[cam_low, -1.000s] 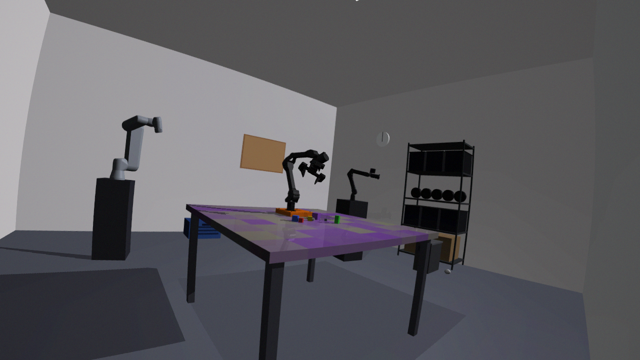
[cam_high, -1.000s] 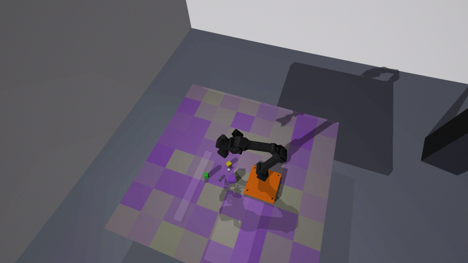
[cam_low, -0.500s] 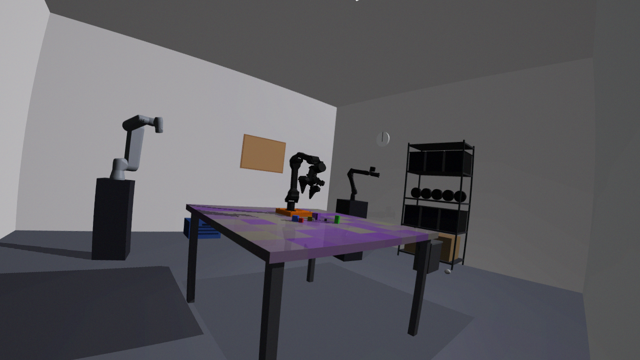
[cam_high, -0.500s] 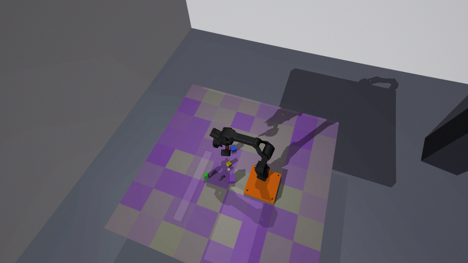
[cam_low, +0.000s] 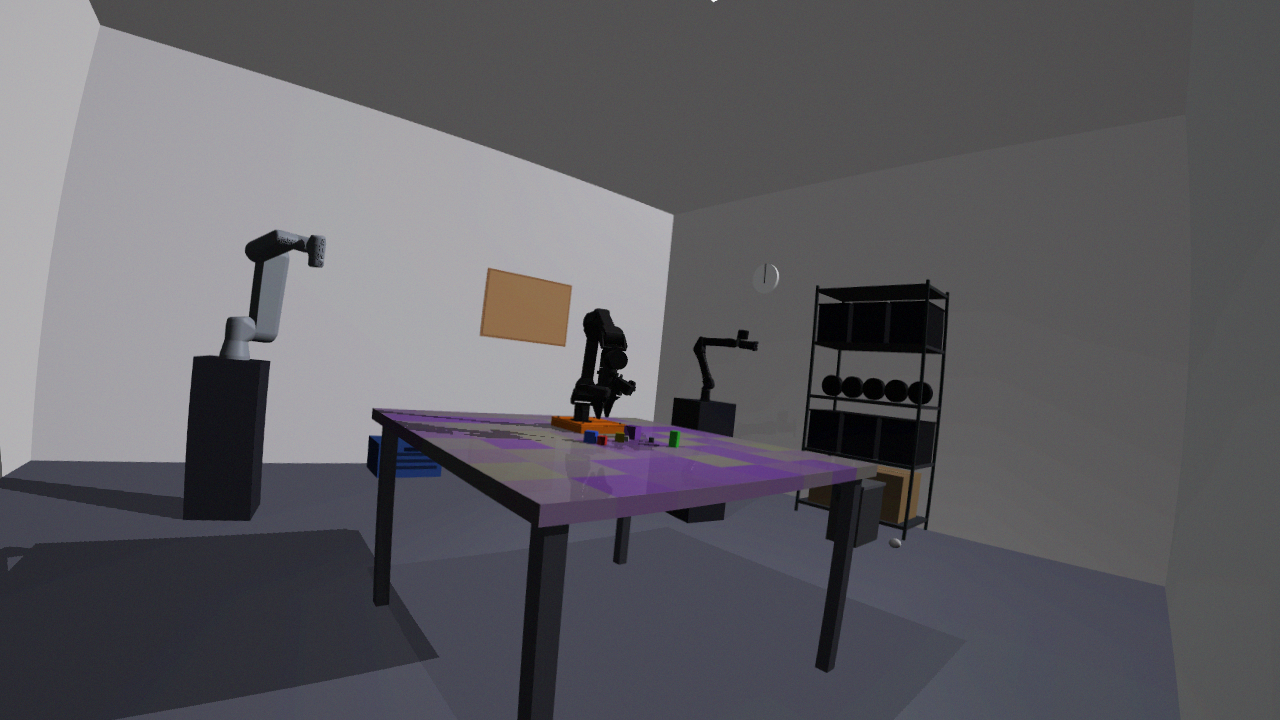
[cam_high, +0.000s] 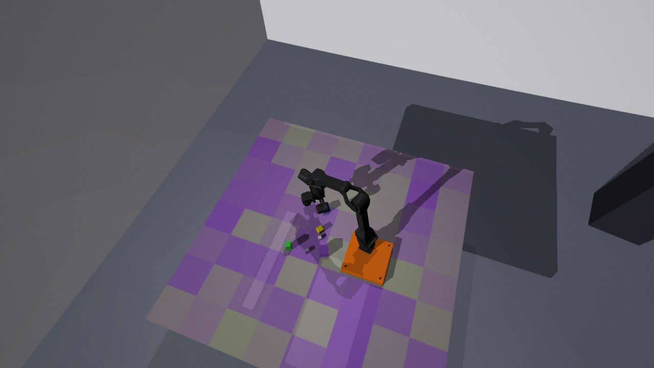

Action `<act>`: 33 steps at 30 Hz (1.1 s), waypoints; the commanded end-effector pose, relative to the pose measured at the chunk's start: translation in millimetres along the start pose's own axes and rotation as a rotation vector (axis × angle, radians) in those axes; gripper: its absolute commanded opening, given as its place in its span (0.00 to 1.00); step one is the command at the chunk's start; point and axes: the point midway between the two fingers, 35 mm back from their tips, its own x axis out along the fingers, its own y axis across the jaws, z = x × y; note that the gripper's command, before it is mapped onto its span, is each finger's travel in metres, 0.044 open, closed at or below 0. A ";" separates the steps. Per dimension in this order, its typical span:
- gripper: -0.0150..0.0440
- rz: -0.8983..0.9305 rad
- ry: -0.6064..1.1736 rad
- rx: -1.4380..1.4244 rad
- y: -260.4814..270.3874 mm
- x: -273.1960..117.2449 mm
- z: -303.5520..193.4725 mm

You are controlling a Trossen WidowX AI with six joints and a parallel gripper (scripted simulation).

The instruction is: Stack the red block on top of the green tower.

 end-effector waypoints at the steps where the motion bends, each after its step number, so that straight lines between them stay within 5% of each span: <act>1: 1.00 0.002 -0.017 -0.020 -2.6 -0.7 2.3; 33: 1.00 0.002 -0.017 -0.020 -4.3 66.0 6.8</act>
